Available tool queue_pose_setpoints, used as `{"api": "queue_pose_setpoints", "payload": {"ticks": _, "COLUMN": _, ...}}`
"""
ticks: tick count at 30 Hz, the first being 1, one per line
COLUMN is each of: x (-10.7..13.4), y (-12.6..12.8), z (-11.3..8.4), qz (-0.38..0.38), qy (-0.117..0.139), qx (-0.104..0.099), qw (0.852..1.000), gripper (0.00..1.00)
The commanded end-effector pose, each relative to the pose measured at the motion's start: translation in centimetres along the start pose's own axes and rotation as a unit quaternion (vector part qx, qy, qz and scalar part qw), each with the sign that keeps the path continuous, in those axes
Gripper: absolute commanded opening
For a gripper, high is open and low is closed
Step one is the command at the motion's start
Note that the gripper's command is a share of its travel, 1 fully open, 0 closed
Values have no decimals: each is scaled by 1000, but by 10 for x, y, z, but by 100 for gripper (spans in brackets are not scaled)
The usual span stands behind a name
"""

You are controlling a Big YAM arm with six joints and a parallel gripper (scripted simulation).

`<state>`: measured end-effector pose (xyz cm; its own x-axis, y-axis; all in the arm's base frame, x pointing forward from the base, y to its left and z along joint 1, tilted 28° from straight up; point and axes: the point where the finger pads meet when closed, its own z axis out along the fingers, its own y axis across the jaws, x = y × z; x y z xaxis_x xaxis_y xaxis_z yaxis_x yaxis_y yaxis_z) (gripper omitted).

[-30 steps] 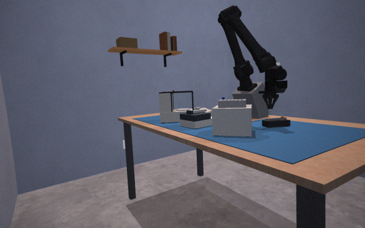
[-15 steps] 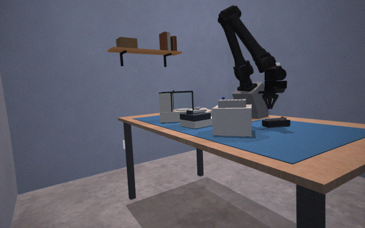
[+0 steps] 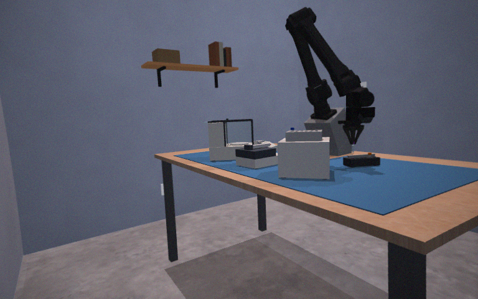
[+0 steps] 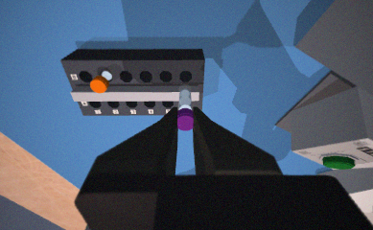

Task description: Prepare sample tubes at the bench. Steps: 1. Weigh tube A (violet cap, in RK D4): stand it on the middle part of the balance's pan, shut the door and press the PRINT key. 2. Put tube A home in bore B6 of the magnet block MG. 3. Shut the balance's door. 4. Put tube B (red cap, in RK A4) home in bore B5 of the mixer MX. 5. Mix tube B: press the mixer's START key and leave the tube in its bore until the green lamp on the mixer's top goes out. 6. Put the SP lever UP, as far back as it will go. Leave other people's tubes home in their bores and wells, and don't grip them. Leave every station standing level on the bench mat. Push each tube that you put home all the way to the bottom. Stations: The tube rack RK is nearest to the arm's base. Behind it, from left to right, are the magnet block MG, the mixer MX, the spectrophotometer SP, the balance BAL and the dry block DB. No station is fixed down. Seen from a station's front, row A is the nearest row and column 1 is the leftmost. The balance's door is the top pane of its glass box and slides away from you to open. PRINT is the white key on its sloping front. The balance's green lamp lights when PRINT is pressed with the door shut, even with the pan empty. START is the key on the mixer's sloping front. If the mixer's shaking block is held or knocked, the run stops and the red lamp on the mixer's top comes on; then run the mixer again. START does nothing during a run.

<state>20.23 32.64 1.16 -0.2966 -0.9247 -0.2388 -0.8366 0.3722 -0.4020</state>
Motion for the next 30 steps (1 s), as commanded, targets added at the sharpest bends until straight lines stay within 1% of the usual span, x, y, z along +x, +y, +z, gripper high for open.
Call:
{"api": "queue_pose_setpoints", "payload": {"ticks": 1, "x": 0, "y": -3, "z": 11, "qz": -2, "qy": 0, "qx": 0, "qw": 1000, "gripper": 9}}
{"api": "queue_pose_setpoints", "payload": {"ticks": 7, "x": 1, "y": -3, "z": 21, "qz": -2, "qy": 1, "qx": 0, "qw": 1000, "gripper": 9}}
{"api": "queue_pose_setpoints", "payload": {"ticks": 9, "x": 1, "y": -3, "z": 21, "qz": -2, "qy": 1, "qx": 0, "qw": 1000, "gripper": 9}}
{"api": "queue_pose_setpoints", "payload": {"ticks": 10, "x": -7, "y": -8, "z": 13, "qz": 4, "qy": -15, "qx": 2, "qw": 1000, "gripper": 9}}
{"api": "queue_pose_setpoints", "payload": {"ticks": 11, "x": -4, "y": -5, "z": 21, "qz": 1, "qy": -6, "qx": 1, "qw": 1000, "gripper": 9}}
{"api": "queue_pose_setpoints", "payload": {"ticks": 14, "x": -4, "y": -4, "z": 28, "qz": -1, "qy": -3, "qx": 1, "qw": 1000, "gripper": 9}}
{"api": "queue_pose_setpoints", "payload": {"ticks": 15, "x": -4, "y": -4, "z": 28, "qz": -1, "qy": -3, "qx": 1, "qw": 1000, "gripper": 9}}
{"api": "queue_pose_setpoints", "payload": {"ticks": 16, "x": -10, "y": -2, "z": 20, "qz": 0, "qy": -10, "qx": 1, "qw": 1000, "gripper": 9}}
{"api": "queue_pose_setpoints", "payload": {"ticks": 19, "x": -11, "y": -8, "z": 20, "qz": 4, "qy": -15, "qx": 2, "qw": 1000, "gripper": 9}}
{"api": "queue_pose_setpoints", "payload": {"ticks": 20, "x": -10, "y": -3, "z": 20, "qz": 0, "qy": -10, "qx": 1, "qw": 1000, "gripper": 9}}
{"api": "queue_pose_setpoints", "payload": {"ticks": 30, "x": -10, "y": -3, "z": 20, "qz": 0, "qy": -10, "qx": 1, "qw": 1000, "gripper": 9}}
